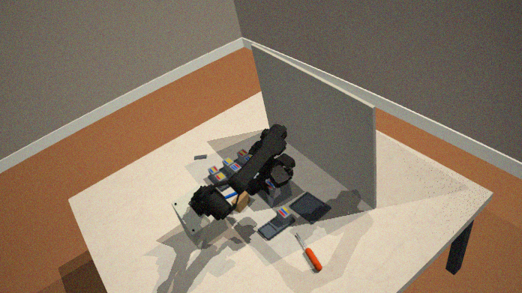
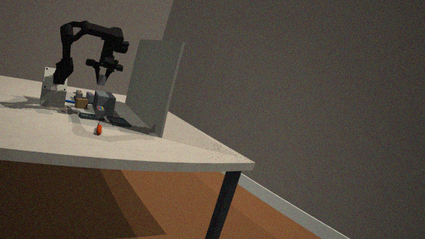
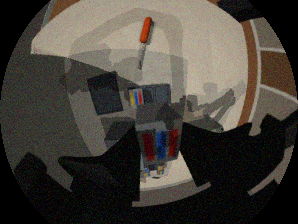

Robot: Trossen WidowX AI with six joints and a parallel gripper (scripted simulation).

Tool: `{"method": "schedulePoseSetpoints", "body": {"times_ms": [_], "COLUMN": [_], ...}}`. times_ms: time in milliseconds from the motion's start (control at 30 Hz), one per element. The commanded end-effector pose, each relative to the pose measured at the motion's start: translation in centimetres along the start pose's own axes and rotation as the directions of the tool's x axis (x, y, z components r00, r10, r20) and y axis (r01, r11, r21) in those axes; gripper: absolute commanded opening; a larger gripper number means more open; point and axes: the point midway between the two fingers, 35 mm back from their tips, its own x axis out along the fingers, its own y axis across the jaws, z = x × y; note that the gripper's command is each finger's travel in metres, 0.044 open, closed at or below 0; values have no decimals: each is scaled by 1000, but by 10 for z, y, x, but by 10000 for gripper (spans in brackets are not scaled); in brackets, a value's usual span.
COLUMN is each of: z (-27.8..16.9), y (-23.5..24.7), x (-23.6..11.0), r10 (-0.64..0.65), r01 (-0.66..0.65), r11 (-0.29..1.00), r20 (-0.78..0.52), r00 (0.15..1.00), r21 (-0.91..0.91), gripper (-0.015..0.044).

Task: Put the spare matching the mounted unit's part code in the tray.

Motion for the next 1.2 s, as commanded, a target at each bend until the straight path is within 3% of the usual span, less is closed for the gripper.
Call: {"method": "schedulePoseSetpoints", "body": {"times_ms": [0,767,1167], "z": [4,19,19], "y": [20,125,129], "x": [-3,9,14], "r10": [5,-4,-4], "r01": [-5,4,4], "r11": [1000,1000,1000], "r20": [3,16,15], "r00": [1000,1000,1000], "r21": [0,-5,-6], "gripper": [0,0,0]}}
